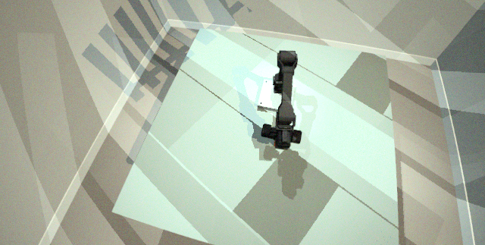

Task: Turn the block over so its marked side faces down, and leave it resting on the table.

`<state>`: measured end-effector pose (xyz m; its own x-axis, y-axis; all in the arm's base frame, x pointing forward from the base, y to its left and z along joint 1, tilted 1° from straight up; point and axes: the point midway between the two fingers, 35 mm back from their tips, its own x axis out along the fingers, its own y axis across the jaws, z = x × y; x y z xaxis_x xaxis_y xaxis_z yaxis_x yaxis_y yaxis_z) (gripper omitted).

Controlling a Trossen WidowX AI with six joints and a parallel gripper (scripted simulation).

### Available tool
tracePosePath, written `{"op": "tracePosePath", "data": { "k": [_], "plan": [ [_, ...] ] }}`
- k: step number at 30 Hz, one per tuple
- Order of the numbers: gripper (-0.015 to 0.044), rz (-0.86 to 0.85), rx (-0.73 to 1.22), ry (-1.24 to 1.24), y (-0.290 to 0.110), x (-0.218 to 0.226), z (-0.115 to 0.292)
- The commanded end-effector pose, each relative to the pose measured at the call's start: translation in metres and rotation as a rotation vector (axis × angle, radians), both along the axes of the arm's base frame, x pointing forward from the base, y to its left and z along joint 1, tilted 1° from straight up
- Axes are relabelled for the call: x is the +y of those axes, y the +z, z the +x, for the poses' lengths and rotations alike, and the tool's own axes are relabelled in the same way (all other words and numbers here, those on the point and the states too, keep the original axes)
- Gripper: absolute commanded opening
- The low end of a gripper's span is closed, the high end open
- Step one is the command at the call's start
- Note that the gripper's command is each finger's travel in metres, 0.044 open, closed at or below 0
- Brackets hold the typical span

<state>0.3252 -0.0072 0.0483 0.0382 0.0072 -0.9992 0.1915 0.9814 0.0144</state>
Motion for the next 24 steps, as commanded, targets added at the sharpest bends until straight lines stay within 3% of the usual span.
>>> {"op": "tracePosePath", "data": {
  "k": [1,9,24],
  "plan": [
    [0.0000,-0.002,-0.017,-0.003,0.0222,-0.0004,0.0023],
    [0.0000,-0.005,-0.027,-0.002,0.0256,-0.0004,0.0020],
    [0.0000,-0.058,-0.270,0.001,0.0194,0.0002,0.0031]
  ]
}}
